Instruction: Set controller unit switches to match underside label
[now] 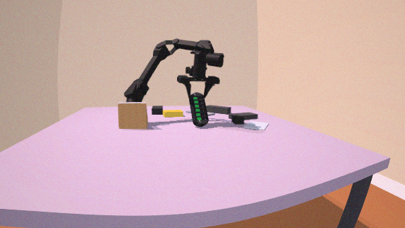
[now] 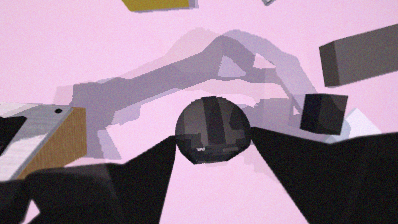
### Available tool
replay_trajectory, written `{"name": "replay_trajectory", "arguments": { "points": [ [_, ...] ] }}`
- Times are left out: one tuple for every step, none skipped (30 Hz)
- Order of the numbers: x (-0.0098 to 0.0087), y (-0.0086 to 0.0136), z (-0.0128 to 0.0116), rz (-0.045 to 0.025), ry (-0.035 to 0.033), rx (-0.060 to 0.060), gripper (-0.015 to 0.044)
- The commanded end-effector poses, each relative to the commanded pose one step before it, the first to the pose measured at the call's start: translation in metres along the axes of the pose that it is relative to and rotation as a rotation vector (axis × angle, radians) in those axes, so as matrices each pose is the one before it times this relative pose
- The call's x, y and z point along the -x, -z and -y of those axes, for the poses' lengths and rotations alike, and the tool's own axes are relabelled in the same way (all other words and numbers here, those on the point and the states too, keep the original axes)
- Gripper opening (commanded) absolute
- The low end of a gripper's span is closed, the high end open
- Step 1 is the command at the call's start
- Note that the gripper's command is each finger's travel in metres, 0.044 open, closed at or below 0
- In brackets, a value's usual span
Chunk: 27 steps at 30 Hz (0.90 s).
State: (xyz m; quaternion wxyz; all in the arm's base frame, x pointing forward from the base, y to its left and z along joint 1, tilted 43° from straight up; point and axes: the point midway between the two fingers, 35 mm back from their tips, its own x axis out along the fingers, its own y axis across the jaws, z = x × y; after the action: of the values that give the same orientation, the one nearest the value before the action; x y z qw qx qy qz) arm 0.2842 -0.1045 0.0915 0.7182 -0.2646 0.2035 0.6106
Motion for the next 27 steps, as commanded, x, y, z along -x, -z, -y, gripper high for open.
{"name": "replay_trajectory", "arguments": {
  "points": [
    [0.00255, 0.00716, 0.00136, 0.00101, 0.00271, 0.0053, 0.0335],
    [0.00035, 0.00079, 0.00000, 0.00215, 0.00000, 0.0000, 0.0335],
    [0.00035, 0.00079, 0.00000, 0.00214, 0.00000, 0.0000, 0.0335],
    [0.00035, 0.00079, 0.00000, 0.00213, 0.00000, 0.0000, 0.0335],
    [0.00035, 0.00079, 0.00000, 0.00213, 0.00000, 0.0000, 0.0335],
    [0.00034, 0.00079, 0.00000, 0.00212, 0.00000, 0.0000, 0.0335],
    [0.00034, 0.00079, 0.00000, 0.00211, 0.00000, 0.0000, 0.0335],
    [0.00034, 0.00079, 0.00000, 0.00211, 0.00000, 0.0000, 0.0335],
    [0.00034, 0.00079, 0.00000, 0.00211, 0.00000, 0.0000, 0.0335],
    [0.00034, 0.00079, 0.00000, 0.00210, 0.00000, 0.0000, 0.0335],
    [0.00034, 0.00080, 0.00000, 0.00211, 0.00000, 0.0000, 0.0335],
    [0.00034, 0.00080, 0.00000, 0.00211, 0.00000, 0.0000, 0.0335],
    [0.00033, 0.00080, 0.00000, 0.00211, 0.00000, 0.0000, 0.0335],
    [0.00033, 0.00080, 0.00000, 0.00211, 0.00000, 0.0000, 0.0335],
    [0.00033, 0.00080, 0.00000, 0.00212, 0.00000, 0.0000, 0.0335],
    [0.00033, 0.00080, 0.00000, 0.00213, 0.00000, 0.0000, 0.0335],
    [0.00033, 0.00080, 0.00000, 0.00214, 0.00000, 0.0000, 0.0335],
    [0.00033, 0.00081, 0.00000, 0.00214, 0.00000, 0.0000, 0.0335],
    [0.00033, 0.00081, 0.00000, 0.00213, 0.00000, 0.0000, 0.0335],
    [0.00033, 0.00080, 0.00000, 0.00213, 0.00000, 0.0000, 0.0335],
    [0.00033, 0.00080, 0.00000, 0.00213, 0.00000, 0.0000, 0.0335],
    [0.00032, 0.00081, 0.00000, 0.00213, 0.00000, 0.0000, 0.0335],
    [0.00032, 0.00081, 0.00000, 0.00213, 0.00000, 0.0000, 0.0335],
    [0.00032, 0.00081, 0.00000, 0.00213, 0.00000, 0.0000, 0.0335],
    [0.00032, 0.00081, 0.00000, 0.00212, 0.00000, 0.0000, 0.0335],
    [0.00032, 0.00081, 0.00000, 0.00211, 0.00000, 0.0000, 0.0335],
    [0.00032, 0.00081, 0.00000, 0.00211, 0.00000, 0.0000, 0.0335]
  ]
}}
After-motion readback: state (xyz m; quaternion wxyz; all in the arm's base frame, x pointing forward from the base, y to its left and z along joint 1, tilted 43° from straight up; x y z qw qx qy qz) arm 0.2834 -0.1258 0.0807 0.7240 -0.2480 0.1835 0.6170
